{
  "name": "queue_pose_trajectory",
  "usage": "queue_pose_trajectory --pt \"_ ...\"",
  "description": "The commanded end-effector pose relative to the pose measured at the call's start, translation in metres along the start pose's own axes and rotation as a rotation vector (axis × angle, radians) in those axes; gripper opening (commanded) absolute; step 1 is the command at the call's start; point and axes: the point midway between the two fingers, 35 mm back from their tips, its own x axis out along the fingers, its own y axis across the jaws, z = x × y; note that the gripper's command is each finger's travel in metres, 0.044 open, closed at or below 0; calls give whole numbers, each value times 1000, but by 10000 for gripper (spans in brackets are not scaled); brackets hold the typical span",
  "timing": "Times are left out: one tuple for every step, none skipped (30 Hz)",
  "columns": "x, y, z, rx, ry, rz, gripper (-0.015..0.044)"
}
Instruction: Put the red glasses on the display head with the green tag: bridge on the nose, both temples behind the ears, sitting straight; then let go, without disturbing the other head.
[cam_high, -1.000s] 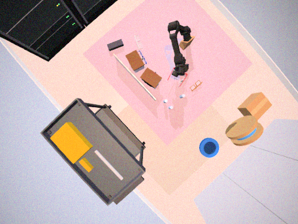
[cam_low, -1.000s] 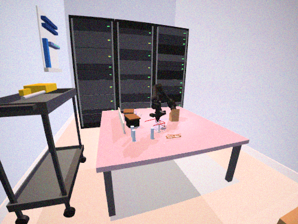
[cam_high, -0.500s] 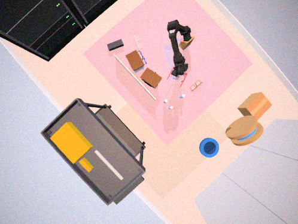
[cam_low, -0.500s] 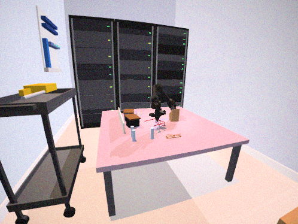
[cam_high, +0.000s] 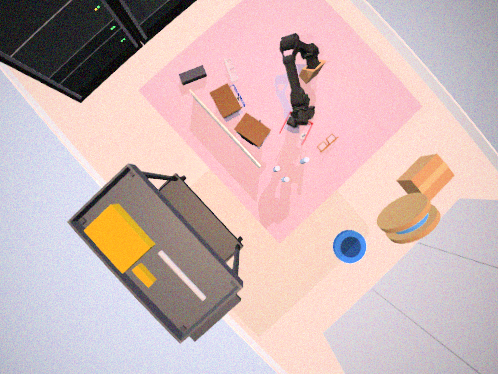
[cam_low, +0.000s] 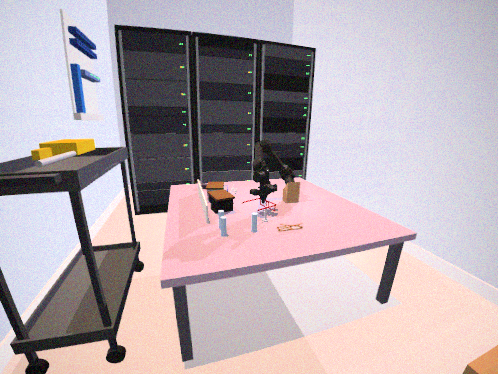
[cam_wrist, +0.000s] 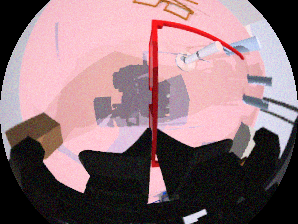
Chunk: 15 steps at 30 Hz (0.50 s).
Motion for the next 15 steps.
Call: queue_pose_trajectory --pt "1 1 3 1 1 4 0" --pt "1 1 4 1 1 4 0" --pt "1 1 5 1 1 4 0" --pt "0 1 5 1 1 3 0" --pt "-3 1 5 1 1 3 0" --pt "-6 0 6 1 0 3 0" --pt "-10 0 6 1 0 3 0" --pt "-15 0 7 1 -1 3 0" --pt "-21 -1 7 1 -1 3 0" --pt "-27 -1 8 1 -1 3 0" --pt "-34 -1 9 0 -2 3 0" --pt "-42 -1 9 0 -2 3 0" --pt "-49 0 10 0 -2 3 0" --pt "-55 0 10 0 -2 3 0" --pt "-59 1 10 0 -2 3 0"
